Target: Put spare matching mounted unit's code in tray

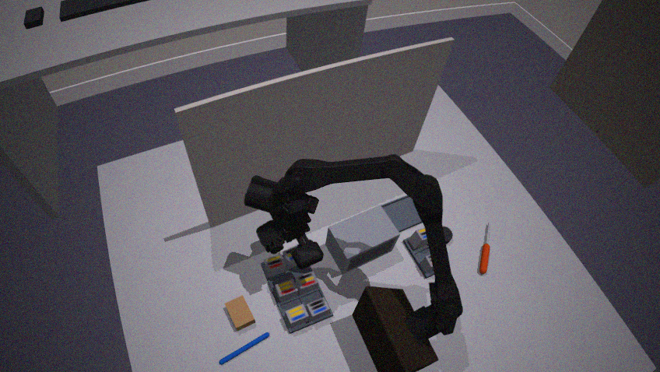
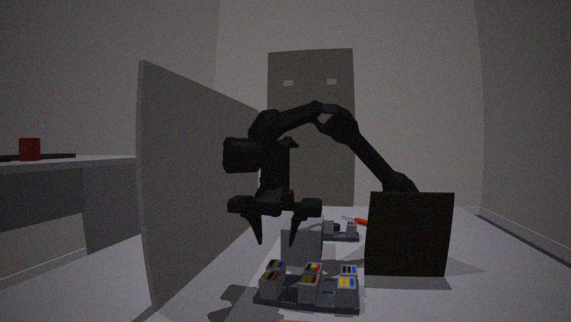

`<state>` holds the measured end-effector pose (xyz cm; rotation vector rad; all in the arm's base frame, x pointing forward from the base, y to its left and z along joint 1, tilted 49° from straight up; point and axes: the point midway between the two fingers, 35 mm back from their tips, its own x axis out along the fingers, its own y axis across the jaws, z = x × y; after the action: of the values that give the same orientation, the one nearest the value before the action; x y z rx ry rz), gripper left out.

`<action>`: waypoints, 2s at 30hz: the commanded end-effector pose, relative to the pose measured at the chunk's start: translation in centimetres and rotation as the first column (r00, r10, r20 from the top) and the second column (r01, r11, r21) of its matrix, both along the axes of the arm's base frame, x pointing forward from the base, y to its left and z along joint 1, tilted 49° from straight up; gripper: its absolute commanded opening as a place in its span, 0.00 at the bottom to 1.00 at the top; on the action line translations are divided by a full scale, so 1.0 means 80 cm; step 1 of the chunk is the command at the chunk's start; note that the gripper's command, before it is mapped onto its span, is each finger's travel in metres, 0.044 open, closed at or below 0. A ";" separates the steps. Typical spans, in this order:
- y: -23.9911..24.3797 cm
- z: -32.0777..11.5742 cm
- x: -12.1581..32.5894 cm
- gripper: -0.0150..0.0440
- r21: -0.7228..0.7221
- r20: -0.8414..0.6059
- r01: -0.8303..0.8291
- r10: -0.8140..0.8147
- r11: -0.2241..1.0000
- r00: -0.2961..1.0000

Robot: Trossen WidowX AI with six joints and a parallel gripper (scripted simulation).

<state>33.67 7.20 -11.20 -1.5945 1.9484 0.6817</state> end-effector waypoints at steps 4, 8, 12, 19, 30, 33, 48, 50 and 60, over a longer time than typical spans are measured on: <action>-0.011 -0.009 -0.002 0.76 -0.003 -0.005 -0.003 0.003 1.000 1.000; -0.017 -0.015 -0.003 0.76 -0.003 -0.004 -0.003 0.003 1.000 1.000; -0.023 -0.021 -0.004 0.76 -0.003 -0.004 -0.003 0.003 1.000 1.000; -0.034 -0.031 -0.006 0.76 -0.004 -0.004 -0.003 0.003 1.000 1.000; -0.050 -0.046 -0.010 0.76 -0.005 -0.004 -0.003 0.003 1.000 1.000; -0.055 -0.050 -0.011 0.76 -0.005 -0.004 -0.003 0.003 1.000 1.000; -0.074 -0.066 -0.018 0.76 -0.008 -0.005 -0.003 0.003 1.000 1.000; -0.074 -0.066 -0.018 0.76 -0.008 -0.005 -0.003 0.003 1.000 1.000; -0.073 -0.065 -0.017 0.58 -0.005 -0.002 0.001 -0.001 1.000 1.000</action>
<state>32.26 1.38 -16.38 -1.5963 1.9540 0.6787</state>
